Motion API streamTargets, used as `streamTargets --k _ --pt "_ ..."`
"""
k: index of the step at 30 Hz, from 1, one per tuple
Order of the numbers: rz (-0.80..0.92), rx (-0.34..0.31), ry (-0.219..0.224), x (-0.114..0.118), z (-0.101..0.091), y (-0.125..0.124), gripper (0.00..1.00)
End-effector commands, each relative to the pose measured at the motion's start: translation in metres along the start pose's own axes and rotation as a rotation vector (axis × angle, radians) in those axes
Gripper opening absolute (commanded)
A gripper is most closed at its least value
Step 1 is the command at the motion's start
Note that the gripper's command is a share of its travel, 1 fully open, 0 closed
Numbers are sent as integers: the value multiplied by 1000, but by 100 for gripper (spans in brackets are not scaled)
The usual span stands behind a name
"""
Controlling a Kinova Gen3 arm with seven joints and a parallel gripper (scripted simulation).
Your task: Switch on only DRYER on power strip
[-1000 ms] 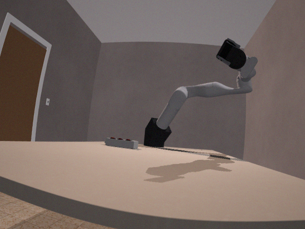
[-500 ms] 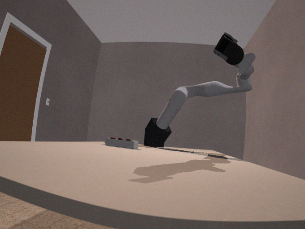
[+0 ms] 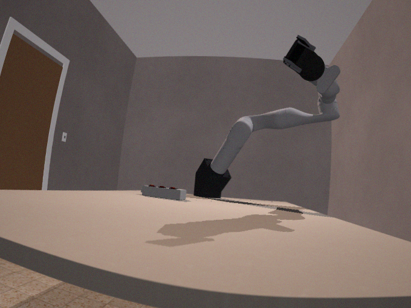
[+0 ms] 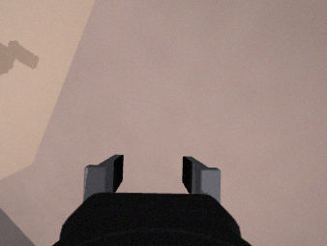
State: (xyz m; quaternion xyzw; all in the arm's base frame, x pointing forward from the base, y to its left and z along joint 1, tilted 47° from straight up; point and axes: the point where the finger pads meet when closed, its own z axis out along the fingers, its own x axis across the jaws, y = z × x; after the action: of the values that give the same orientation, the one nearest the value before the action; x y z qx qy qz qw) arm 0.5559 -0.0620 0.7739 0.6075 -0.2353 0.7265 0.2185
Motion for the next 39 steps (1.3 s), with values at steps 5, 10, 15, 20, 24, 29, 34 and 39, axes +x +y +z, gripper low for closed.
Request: streamTargets --k 5,10,15,20,24,29,34,39 --pt "-14 -7 4 4 2 11 100" --pt "-25 -12 8 8 5 20 100" --pt "-25 -13 8 8 5 20 100" --pt "-36 -18 13 11 8 29 100" --pt "-48 -19 21 16 11 38 100" --pt "-48 -23 17 15 11 39 100" --pt "-61 -24 25 19 14 48 100" --pt "-61 -28 21 18 14 49 100"
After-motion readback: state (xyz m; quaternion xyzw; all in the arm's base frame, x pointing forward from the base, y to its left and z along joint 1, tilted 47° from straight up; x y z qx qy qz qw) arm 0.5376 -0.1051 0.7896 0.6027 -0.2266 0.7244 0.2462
